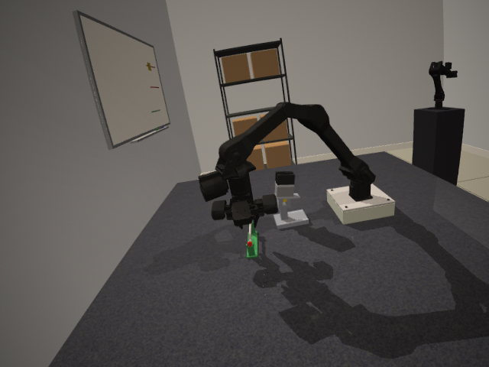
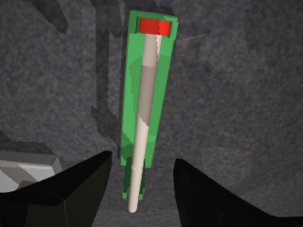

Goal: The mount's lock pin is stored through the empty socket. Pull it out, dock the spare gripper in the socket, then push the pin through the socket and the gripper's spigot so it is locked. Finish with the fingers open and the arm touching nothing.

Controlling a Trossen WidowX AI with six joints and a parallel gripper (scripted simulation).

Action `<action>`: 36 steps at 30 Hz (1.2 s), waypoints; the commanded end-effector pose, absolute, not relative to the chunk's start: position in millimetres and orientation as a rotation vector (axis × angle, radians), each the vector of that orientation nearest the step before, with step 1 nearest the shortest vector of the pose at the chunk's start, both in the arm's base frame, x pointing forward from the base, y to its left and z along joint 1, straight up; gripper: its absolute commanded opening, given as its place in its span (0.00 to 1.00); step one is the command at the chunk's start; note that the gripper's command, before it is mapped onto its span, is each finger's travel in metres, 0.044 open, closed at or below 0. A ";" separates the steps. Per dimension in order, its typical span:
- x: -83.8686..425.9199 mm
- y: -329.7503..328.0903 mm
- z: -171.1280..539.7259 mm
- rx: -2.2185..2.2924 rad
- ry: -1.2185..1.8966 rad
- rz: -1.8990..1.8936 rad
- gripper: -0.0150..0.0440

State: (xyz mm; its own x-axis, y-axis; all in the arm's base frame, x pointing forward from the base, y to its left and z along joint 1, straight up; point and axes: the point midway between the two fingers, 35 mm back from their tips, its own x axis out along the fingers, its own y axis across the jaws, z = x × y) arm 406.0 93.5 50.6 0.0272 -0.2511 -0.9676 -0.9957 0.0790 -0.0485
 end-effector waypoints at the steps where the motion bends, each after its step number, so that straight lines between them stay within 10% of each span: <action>1: 404.4 93.0 38.1 -1.344 1.413 1.003 0.56; 36: 404.8 91.7 3.3 -1.344 1.414 1.003 0.56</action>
